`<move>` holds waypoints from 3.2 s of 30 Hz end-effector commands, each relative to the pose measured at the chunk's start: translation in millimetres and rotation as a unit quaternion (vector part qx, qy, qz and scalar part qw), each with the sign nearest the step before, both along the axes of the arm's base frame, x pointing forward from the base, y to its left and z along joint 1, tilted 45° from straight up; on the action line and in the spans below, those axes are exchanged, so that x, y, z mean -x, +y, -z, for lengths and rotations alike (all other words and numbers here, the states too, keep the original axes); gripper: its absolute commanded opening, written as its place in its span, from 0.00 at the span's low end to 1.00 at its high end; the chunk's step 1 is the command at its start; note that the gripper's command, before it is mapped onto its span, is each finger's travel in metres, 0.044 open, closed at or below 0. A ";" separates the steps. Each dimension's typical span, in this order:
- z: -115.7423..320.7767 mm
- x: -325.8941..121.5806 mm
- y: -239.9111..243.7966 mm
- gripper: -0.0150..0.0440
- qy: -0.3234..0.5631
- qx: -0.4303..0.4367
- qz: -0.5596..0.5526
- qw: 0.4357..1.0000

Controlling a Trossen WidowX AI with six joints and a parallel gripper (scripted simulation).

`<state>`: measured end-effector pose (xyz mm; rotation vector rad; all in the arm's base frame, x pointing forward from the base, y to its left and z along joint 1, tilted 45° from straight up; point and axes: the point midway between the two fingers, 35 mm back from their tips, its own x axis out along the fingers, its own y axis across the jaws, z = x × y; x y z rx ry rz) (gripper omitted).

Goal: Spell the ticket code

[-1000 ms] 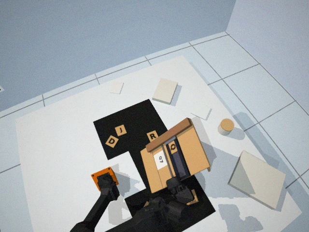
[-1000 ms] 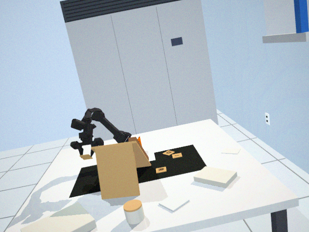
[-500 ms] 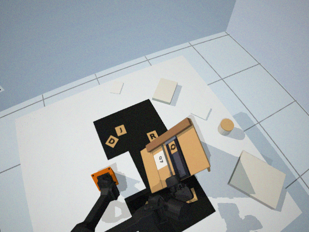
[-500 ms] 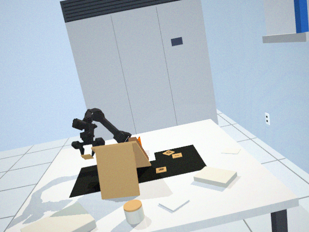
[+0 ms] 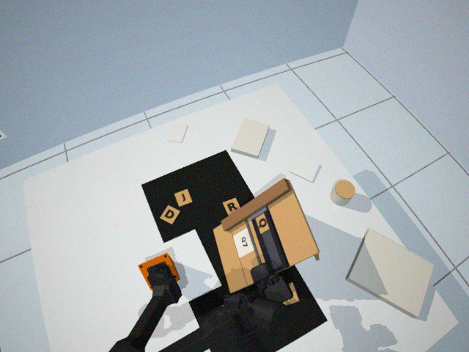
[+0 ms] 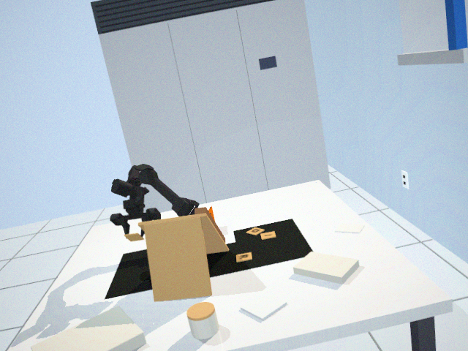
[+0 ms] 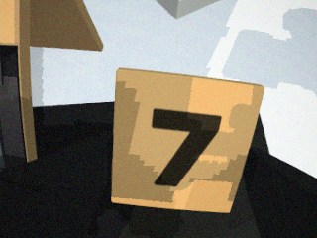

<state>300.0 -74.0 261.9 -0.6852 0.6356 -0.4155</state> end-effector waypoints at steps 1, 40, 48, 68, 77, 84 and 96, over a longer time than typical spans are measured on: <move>1.6 -0.1 0.4 0.25 0.000 0.000 0.003 1.000; 15.3 -3.5 14.1 0.25 0.000 0.000 0.003 1.000; 18.1 -4.2 16.9 0.25 0.000 0.000 0.003 1.000; 25.2 -5.9 23.9 0.25 0.000 0.000 0.003 1.000; 28.4 -6.6 27.1 0.25 0.000 0.000 0.003 1.000; 30.8 -7.2 29.5 0.25 0.000 0.000 0.003 1.000; 35.0 -8.2 33.7 0.25 0.000 0.000 0.003 1.000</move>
